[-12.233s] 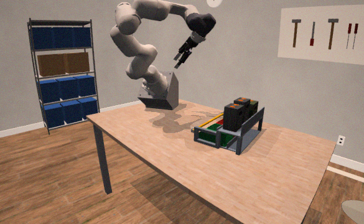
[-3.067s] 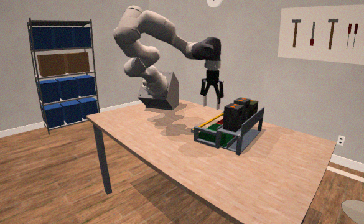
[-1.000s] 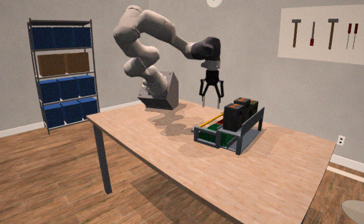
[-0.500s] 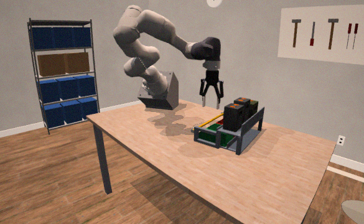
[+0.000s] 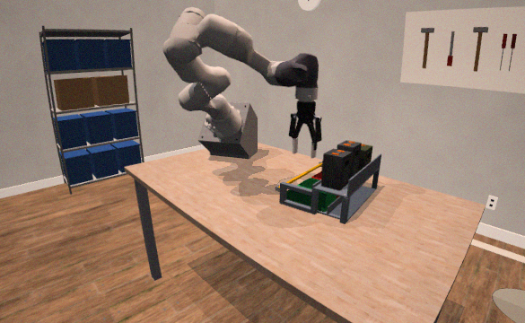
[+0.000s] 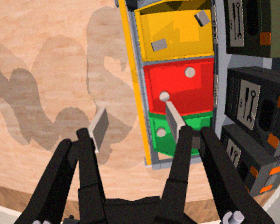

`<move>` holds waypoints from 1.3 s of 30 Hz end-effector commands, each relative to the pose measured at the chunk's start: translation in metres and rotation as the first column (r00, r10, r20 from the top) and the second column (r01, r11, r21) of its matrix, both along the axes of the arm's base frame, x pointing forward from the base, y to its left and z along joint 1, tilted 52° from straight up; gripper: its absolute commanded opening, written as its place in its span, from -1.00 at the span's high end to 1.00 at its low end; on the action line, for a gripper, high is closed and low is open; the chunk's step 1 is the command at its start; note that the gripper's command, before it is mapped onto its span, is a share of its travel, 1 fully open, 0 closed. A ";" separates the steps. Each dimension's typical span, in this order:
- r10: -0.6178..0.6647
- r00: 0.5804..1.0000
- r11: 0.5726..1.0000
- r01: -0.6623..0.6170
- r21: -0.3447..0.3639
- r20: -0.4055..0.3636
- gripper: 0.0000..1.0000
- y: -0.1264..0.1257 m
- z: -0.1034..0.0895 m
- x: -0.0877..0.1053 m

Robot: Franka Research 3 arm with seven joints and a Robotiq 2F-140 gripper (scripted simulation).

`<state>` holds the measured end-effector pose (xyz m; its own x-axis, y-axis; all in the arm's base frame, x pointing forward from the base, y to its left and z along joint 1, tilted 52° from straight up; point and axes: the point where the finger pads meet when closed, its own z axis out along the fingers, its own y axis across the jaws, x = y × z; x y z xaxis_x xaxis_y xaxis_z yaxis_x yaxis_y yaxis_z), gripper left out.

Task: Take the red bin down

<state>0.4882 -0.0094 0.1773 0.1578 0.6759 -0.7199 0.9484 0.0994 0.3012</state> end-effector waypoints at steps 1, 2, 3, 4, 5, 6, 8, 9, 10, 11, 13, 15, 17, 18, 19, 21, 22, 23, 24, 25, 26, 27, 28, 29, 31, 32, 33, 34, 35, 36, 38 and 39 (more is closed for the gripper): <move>-0.066 0.994 0.998 0.063 0.028 0.083 -0.15 0.001 0.000 0.001; -0.066 0.994 0.998 0.063 0.028 0.083 -0.15 0.001 0.000 0.001; -0.066 0.994 0.998 0.063 0.028 0.083 -0.15 0.001 0.000 0.001; -0.066 0.994 0.998 0.063 0.028 0.083 -0.15 0.001 0.000 0.001; -0.066 0.994 0.998 0.063 0.028 0.083 -0.15 0.001 0.000 0.001; -0.066 0.994 0.998 0.063 0.028 0.083 -0.15 0.001 0.000 0.001; -0.096 0.989 0.995 0.091 0.047 0.111 -0.15 0.001 0.000 0.001; -0.129 0.981 0.991 0.121 0.065 0.147 -0.15 0.001 0.000 0.001; -0.163 0.970 0.985 0.150 0.084 0.182 -0.15 0.001 0.000 0.001; -0.197 0.956 0.978 0.178 0.105 0.216 -0.15 0.001 0.000 0.001; -0.197 0.956 0.978 0.178 0.105 0.216 -0.15 0.001 0.000 0.001; -0.197 0.956 0.978 0.178 0.105 0.216 -0.15 0.001 0.000 0.001; -0.197 0.956 0.978 0.178 0.105 0.216 -0.15 0.001 0.000 0.001; -0.197 0.956 0.978 0.178 0.105 0.216 -0.15 0.001 0.000 0.001; -0.197 0.956 0.978 0.178 0.105 0.216 -0.15 0.001 0.000 0.001; -0.197 0.956 0.978 0.178 0.105 0.216 -0.15 0.001 0.000 0.001; -0.197 0.956 0.978 0.178 0.105 0.216 -0.15 0.001 0.000 0.001; -0.197 0.956 0.978 0.178 0.105 0.216 -0.15 0.001 0.000 0.001; -0.194 0.959 0.979 0.175 0.105 0.208 -0.15 0.001 0.000 0.000; -0.228 0.943 0.971 0.203 0.126 0.241 -0.15 0.001 0.000 0.001; -0.262 0.926 0.962 0.229 0.148 0.273 -0.15 0.001 0.000 0.001; -0.296 0.906 0.952 0.253 0.171 0.304 -0.15 0.001 0.000 0.001; -0.329 0.883 0.941 0.277 0.194 0.334 -0.15 0.001 0.000 0.001; -0.329 0.883 0.941 0.277 0.194 0.334 -0.15 0.001 0.000 0.001; -0.329 0.883 0.941 0.277 0.194 0.334 -0.15 0.001 0.000 0.001; -0.329 0.883 0.941 0.277 0.194 0.334 -0.15 0.001 0.000 0.001; -0.329 0.883 0.941 0.277 0.194 0.334 -0.15 0.001 0.000 0.001; -0.329 0.883 0.941 0.277 0.194 0.334 -0.15 0.001 0.000 0.001; -0.329 0.883 0.941 0.277 0.194 0.334 -0.15 0.001 0.000 0.001; -0.329 0.883 0.941 0.277 0.194 0.334 -0.15 0.001 0.000 0.001; -0.329 0.883 0.941 0.277 0.194 0.334 -0.15 0.001 0.000 0.001; -0.329 0.883 0.941 0.277 0.194 0.334 -0.15 0.001 0.000 0.001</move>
